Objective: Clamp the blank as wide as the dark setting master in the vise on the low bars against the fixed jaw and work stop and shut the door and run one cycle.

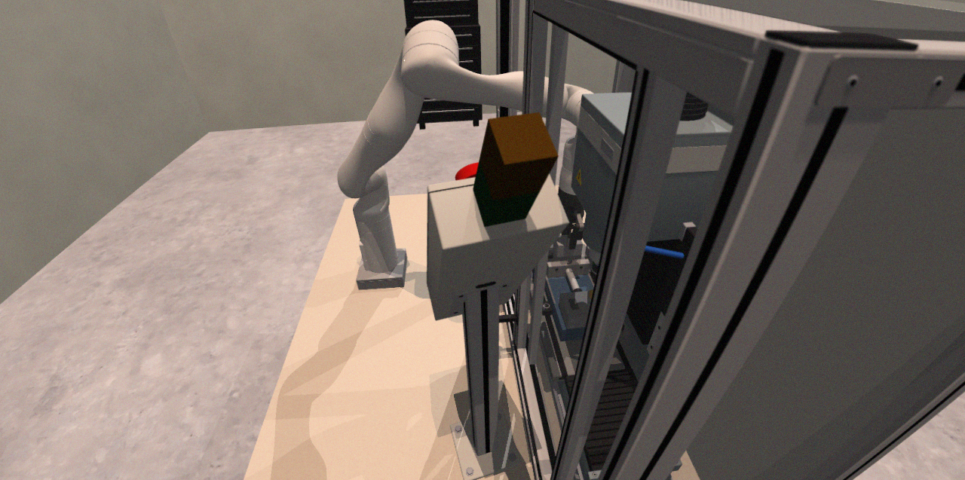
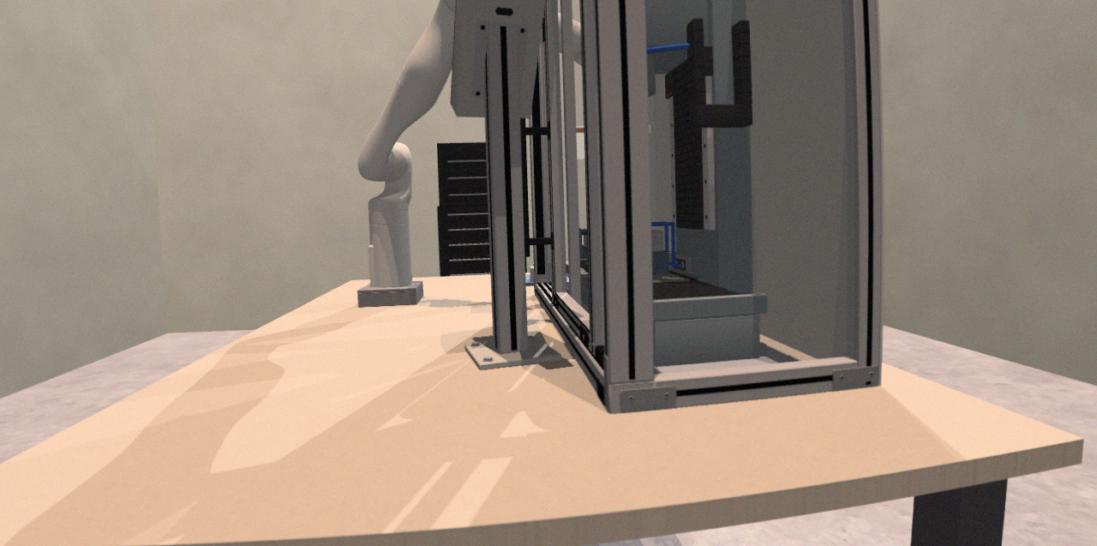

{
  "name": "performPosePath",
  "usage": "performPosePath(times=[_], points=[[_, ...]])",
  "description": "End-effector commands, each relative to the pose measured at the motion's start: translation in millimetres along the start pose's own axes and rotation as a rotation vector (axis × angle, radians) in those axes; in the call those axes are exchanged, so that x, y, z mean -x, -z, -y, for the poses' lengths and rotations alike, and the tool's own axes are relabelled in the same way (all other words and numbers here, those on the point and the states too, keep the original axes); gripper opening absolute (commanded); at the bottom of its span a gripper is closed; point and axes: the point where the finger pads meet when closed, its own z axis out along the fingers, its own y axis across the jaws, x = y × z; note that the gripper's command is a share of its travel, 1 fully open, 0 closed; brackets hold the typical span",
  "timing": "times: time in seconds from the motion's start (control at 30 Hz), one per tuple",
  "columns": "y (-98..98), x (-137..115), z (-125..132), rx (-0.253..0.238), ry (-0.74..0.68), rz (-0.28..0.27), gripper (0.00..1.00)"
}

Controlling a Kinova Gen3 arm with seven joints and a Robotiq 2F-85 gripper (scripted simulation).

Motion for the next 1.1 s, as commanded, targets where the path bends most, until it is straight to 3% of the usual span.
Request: performPosePath(times=[0.0, 1.07], points=[[-1.1, -2.4, 0.7, 0.002, -0.005, -0.007, 0.1], [-4.4, -1.2, 0.5, 0.002, -0.005, -0.007, 0.1]])
